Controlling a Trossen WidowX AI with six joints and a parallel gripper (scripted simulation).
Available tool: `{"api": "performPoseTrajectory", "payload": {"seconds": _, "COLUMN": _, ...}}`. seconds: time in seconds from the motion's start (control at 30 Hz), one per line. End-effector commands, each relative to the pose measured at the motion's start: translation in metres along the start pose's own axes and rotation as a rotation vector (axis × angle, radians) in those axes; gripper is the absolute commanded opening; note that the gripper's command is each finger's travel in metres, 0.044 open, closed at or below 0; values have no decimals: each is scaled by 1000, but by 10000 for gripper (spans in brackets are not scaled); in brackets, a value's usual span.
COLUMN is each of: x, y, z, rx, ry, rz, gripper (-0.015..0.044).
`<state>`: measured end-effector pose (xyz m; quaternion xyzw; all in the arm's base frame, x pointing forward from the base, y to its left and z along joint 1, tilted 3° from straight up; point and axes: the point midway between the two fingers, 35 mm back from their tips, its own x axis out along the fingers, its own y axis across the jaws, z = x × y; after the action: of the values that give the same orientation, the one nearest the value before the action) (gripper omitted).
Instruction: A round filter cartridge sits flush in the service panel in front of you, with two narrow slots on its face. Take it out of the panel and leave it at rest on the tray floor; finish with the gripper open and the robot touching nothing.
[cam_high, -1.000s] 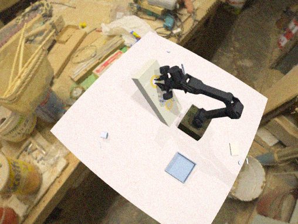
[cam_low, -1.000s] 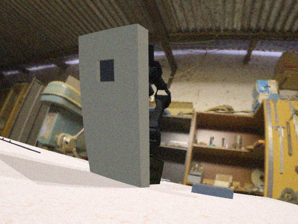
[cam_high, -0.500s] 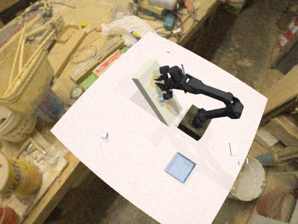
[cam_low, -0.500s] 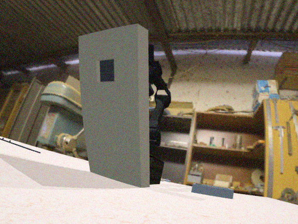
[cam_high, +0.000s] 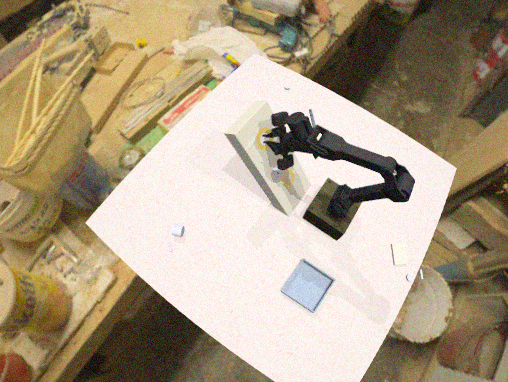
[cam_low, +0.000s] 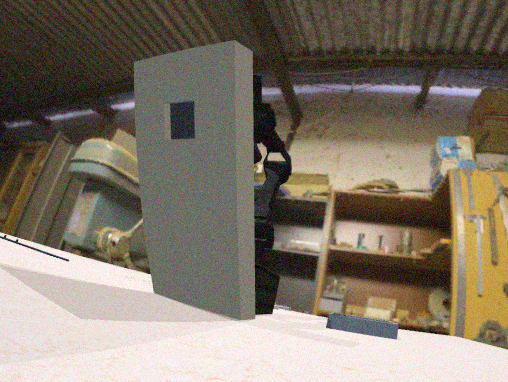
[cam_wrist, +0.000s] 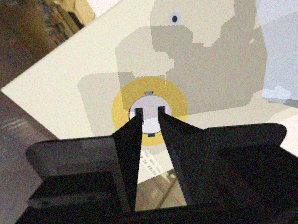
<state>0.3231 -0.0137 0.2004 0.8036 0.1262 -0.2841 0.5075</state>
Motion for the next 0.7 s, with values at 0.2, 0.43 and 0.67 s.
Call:
{"api": "performPoseTrajectory", "payload": {"seconds": 0.2, "x": 0, "y": -1, "z": 0, "rx": -6, "ry": 4, "rz": -1, "gripper": 89}}
{"api": "performPoseTrajectory", "payload": {"seconds": 0.43, "x": 4, "y": -1, "z": 0, "rx": -6, "ry": 4, "rz": -1, "gripper": 89}}
{"api": "performPoseTrajectory", "payload": {"seconds": 0.67, "x": 9, "y": -1, "z": 0, "rx": -6, "ry": 5, "rz": -1, "gripper": 89}}
